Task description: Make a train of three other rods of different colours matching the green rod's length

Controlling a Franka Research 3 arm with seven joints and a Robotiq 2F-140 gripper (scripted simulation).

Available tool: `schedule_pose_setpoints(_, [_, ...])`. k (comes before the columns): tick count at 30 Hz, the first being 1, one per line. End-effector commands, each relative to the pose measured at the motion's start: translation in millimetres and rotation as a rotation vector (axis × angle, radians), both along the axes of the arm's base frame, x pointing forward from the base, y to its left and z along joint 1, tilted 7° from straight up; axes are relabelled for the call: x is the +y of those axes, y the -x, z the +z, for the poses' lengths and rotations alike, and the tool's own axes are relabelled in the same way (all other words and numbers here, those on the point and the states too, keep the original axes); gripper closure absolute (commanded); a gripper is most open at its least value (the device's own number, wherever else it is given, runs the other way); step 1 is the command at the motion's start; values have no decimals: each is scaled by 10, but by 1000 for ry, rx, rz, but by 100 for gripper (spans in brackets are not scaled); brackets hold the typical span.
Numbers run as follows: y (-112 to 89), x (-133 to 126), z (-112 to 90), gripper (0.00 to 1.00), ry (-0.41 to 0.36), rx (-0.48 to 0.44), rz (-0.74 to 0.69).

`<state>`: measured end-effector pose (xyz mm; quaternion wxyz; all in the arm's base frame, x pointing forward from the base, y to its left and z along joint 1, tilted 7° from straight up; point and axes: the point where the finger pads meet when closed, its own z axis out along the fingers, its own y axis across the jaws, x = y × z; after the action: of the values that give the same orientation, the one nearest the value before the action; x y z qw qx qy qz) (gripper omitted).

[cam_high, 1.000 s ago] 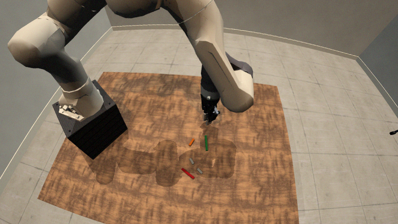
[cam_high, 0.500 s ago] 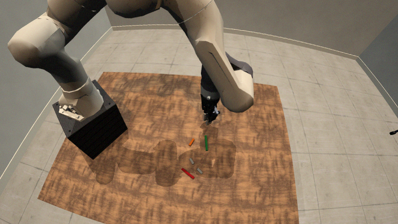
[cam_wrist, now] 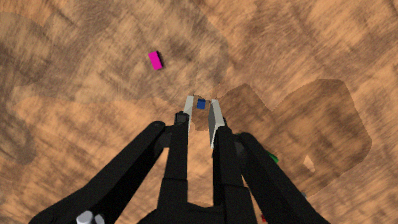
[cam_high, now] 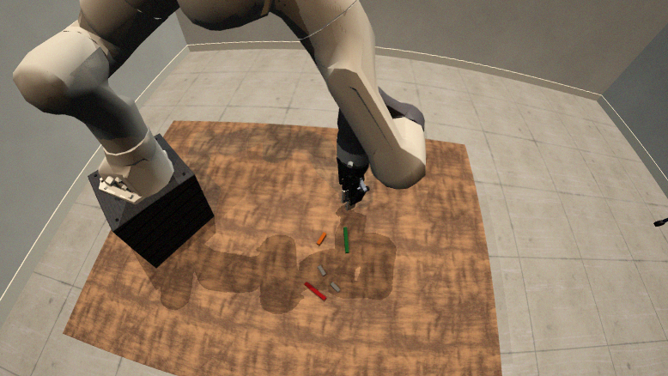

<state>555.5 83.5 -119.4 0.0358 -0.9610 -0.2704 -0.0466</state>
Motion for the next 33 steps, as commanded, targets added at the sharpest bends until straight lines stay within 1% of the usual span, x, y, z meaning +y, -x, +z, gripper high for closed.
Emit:
schedule_pose_setpoints(1, [-9,-5,0,85,0,-2,2])
schedule_pose_setpoints(24, [-20,9,-153,85,0,-2,2])
schedule_pose_setpoints(33, [-21,11,-167,85,0,-2,2])
